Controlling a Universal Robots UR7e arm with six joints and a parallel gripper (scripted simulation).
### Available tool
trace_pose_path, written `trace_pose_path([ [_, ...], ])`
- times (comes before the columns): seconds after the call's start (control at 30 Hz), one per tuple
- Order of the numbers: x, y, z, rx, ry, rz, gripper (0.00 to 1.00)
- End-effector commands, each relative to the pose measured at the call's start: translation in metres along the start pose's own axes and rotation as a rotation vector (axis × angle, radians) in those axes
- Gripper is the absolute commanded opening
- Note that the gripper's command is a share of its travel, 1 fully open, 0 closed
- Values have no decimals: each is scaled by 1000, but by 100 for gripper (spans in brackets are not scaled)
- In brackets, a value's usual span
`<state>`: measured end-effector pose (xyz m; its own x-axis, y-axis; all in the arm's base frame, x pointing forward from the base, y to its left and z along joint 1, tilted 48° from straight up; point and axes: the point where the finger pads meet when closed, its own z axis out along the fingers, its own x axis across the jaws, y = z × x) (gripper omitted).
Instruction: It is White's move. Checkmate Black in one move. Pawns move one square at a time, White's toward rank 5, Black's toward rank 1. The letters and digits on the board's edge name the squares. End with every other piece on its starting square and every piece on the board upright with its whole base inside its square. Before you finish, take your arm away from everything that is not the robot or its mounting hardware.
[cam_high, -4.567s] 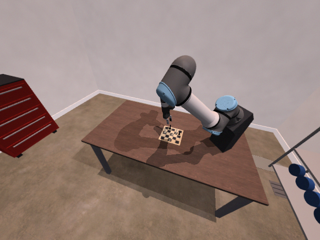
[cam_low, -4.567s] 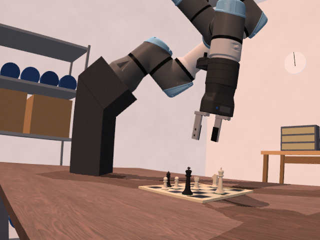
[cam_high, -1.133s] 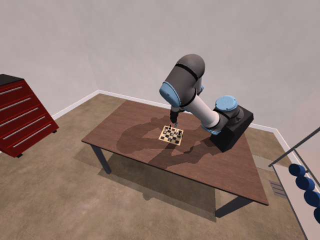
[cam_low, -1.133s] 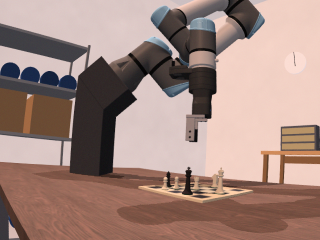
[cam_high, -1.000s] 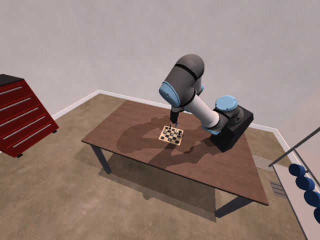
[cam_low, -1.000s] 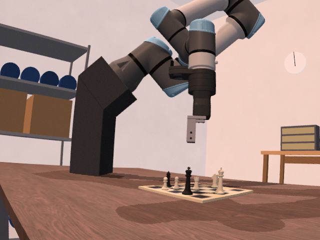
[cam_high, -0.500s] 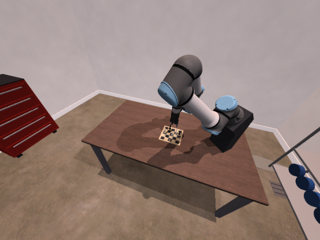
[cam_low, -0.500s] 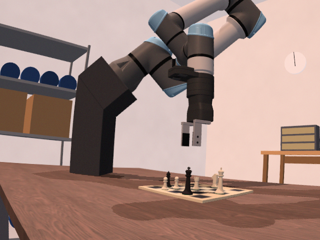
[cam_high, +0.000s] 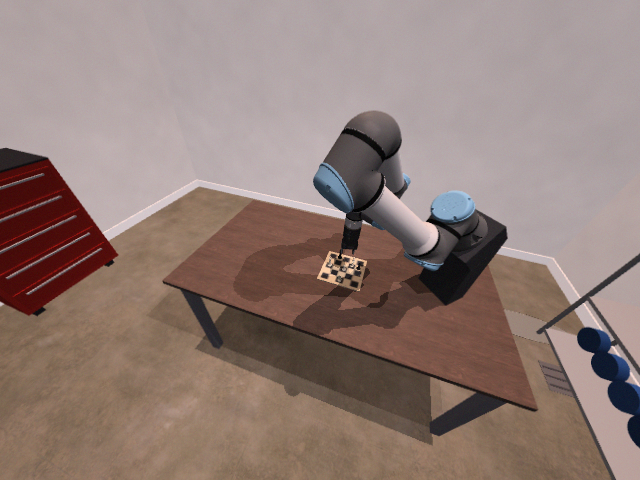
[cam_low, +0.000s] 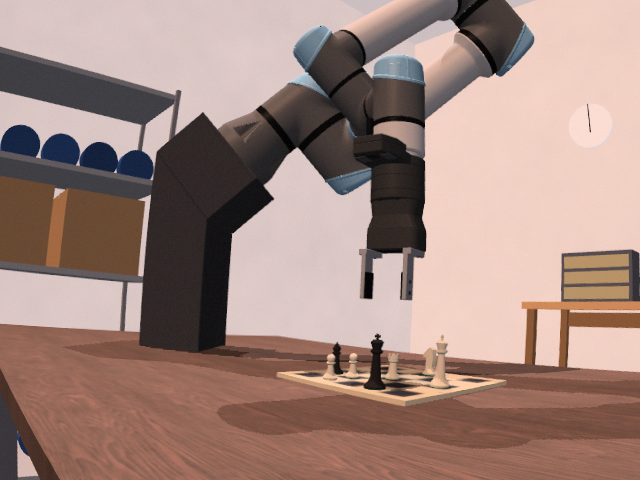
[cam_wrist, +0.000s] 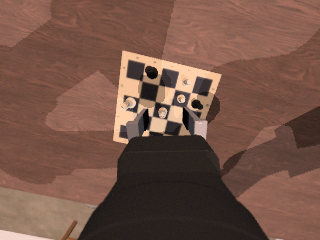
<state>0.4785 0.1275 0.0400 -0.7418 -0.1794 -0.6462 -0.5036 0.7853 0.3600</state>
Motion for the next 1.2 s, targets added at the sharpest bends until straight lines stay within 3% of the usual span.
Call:
trace_pose_path([
  [0.0,-2,6,5,-1,2,-280,100],
  [0.07,-2,6,5,-1,2,-280,100],
  [0.1,-2,6,5,-2,2,-390,100],
  [0.27,-4,10,8,-2,2,-570,100],
  [0.57,-5,16,11,-2,2,-807,100],
  [1.17,-6,22,13,-2,1,-1001,100],
])
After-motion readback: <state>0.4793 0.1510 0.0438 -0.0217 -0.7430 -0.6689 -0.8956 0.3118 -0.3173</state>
